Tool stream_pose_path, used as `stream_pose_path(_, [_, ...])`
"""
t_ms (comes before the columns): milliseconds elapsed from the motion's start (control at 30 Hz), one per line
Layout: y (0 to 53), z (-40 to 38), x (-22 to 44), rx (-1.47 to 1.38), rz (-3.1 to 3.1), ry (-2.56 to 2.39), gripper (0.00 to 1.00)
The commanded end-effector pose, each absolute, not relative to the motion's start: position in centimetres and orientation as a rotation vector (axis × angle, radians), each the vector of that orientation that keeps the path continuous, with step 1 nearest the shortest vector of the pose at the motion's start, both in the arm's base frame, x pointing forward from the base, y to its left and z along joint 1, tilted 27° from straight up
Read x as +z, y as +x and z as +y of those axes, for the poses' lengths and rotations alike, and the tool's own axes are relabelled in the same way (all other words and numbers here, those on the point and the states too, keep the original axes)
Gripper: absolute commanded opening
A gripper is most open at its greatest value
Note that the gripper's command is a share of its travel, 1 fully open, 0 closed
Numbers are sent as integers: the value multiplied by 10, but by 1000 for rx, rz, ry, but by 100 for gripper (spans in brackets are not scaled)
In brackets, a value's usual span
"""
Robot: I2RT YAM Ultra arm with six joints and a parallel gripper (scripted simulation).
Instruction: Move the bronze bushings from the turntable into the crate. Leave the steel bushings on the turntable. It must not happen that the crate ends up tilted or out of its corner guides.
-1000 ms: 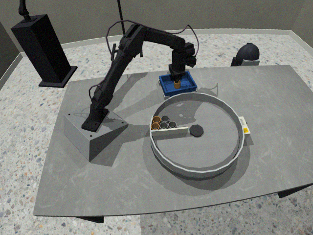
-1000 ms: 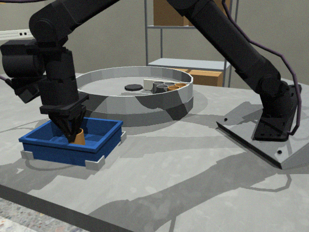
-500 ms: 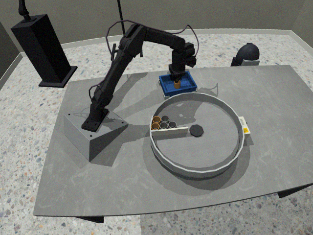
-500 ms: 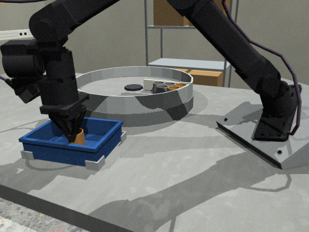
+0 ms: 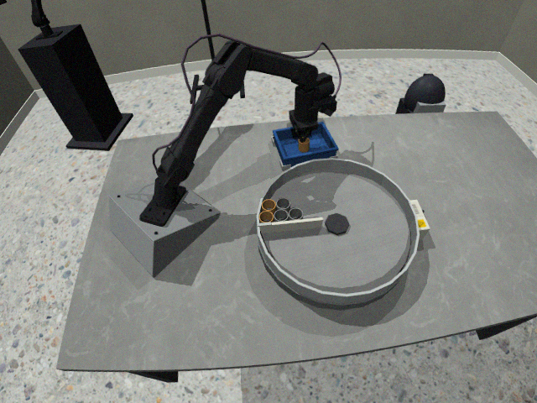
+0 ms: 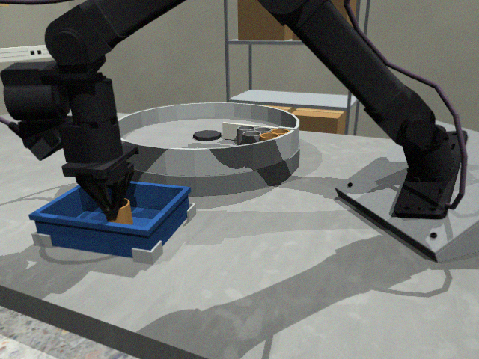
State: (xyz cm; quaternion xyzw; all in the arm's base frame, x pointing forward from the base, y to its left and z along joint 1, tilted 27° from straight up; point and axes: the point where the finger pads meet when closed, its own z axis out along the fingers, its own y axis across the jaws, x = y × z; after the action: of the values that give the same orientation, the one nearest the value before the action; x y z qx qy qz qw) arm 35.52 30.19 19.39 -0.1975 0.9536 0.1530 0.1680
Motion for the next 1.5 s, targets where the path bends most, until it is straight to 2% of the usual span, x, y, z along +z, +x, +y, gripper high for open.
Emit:
stream_pose_path(0, [360,302,210,442,2673,-546,0])
stream_pose_path(833, [360,302,210,442,2673,-546,0])
stream_pose_path(867, [360,302,210,442,2673,-546,16])
stream_pose_path(1467, [360,303,211,446,2671,-547,16])
